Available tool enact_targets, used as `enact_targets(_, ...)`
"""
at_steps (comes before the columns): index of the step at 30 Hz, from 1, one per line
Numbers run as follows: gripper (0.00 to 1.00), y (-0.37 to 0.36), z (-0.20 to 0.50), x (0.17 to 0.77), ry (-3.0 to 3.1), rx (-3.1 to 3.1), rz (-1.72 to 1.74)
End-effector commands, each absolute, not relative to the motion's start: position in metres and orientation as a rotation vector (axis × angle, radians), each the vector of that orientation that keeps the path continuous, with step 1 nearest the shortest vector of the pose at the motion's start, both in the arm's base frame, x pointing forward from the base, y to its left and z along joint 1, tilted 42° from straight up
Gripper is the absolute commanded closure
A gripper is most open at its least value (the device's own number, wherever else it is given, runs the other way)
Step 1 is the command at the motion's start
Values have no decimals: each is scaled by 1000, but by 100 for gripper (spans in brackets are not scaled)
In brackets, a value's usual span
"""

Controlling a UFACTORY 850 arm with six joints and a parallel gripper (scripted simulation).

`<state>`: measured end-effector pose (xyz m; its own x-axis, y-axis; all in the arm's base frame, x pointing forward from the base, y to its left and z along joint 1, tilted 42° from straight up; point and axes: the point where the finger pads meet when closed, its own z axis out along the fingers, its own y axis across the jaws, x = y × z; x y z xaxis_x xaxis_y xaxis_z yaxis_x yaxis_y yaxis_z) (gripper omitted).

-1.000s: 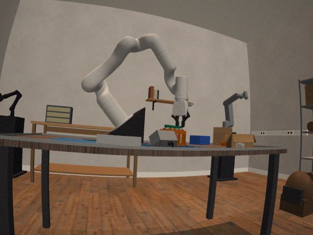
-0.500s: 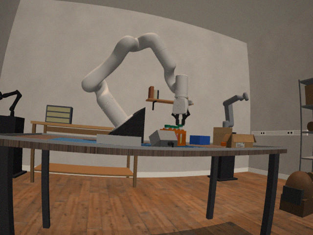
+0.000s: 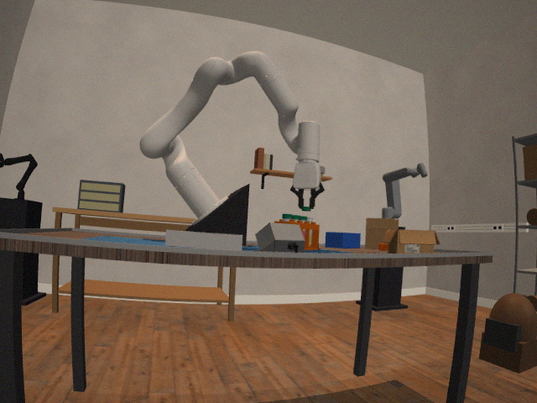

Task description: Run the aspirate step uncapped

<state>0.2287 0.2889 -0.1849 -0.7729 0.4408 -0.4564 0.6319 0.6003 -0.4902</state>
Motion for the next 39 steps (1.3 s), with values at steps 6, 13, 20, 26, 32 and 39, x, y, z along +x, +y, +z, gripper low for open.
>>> enact_targets(6, 100, 261, -156, 256, 2821, 251, -1065)
enact_targets(13, 100, 230, -126, 283, 2829, 226, -1069)
enact_targets(20, 100, 205, -102, 305, 2829, 226, -1069)
enact_targets(26, 100, 174, -73, 332, 2828, 226, -1069)
enact_targets(32, 100, 143, -44, 359, 2828, 226, -1069)
enact_targets(39, 100, 117, -20, 381, 2828, 226, -1069)
